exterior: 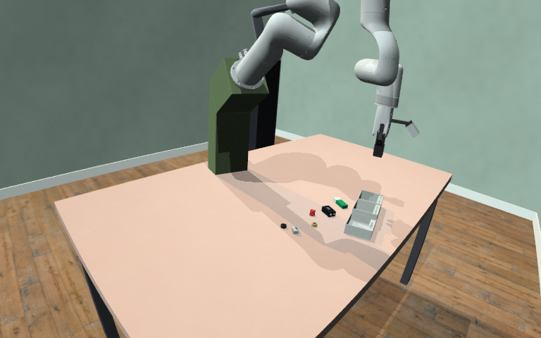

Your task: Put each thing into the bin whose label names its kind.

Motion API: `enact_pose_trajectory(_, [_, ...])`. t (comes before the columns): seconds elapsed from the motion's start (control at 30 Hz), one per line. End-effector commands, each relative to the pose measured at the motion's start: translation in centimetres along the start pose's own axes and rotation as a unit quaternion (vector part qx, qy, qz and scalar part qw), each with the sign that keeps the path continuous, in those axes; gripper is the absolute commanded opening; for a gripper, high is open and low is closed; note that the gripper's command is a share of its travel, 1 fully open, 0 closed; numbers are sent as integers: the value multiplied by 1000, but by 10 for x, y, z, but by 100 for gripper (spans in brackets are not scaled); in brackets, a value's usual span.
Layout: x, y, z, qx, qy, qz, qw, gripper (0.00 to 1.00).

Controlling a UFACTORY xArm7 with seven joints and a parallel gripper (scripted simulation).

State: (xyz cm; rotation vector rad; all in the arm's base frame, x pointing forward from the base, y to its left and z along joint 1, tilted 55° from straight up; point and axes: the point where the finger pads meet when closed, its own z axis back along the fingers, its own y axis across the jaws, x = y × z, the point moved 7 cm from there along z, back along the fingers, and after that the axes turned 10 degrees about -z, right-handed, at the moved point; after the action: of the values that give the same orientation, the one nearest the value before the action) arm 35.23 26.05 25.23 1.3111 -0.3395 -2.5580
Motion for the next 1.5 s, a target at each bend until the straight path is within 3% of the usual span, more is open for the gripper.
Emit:
enact_pose_trajectory(0.0, [12,16,-11,0,0,70,998,30])
enact_pose_trajectory(0.07, [21,28,-19,0,0,107,994,30])
enact_pose_trajectory(1.03, [131,175,-120,0,-1,107,994,30])
enact_pose_trajectory(1.47, [131,177,-120,0,-1,107,994,30])
